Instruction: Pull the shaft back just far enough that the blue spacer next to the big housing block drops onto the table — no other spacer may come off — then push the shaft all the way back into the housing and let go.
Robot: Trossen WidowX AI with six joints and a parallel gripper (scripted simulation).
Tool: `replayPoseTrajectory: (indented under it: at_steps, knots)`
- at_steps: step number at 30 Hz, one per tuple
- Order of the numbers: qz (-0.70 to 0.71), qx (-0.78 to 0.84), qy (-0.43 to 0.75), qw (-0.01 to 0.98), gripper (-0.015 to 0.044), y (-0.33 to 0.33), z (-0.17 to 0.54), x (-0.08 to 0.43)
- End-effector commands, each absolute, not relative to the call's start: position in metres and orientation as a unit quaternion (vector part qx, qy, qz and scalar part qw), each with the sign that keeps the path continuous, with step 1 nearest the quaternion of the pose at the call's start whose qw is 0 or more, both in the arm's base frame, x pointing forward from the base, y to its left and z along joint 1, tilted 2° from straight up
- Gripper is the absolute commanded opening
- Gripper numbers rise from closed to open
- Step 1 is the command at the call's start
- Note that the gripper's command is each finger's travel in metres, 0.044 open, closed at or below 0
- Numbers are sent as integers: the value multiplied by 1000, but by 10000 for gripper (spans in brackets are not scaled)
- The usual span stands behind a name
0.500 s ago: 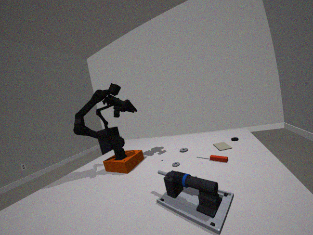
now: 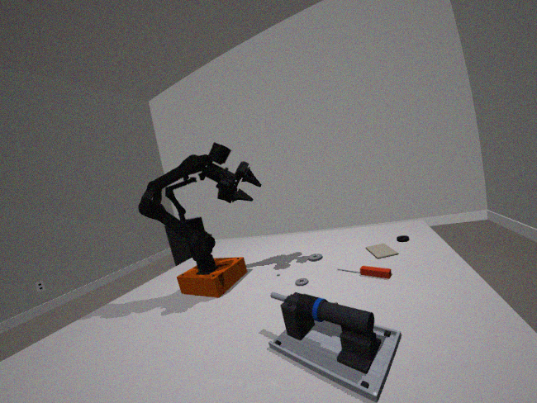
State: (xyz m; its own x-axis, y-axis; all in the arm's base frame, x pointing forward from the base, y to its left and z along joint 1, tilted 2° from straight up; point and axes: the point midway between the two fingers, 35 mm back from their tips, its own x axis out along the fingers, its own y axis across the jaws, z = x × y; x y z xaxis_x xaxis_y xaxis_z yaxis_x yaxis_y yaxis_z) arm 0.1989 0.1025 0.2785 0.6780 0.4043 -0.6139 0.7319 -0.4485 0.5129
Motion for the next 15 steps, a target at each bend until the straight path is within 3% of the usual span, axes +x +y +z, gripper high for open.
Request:
replayPoseTrajectory:
  at_steps: [1,15]
  knots:
    - [-201,752,322,539,440,74,243,256]
    - [-181,531,313,767,440,-4,173,328]
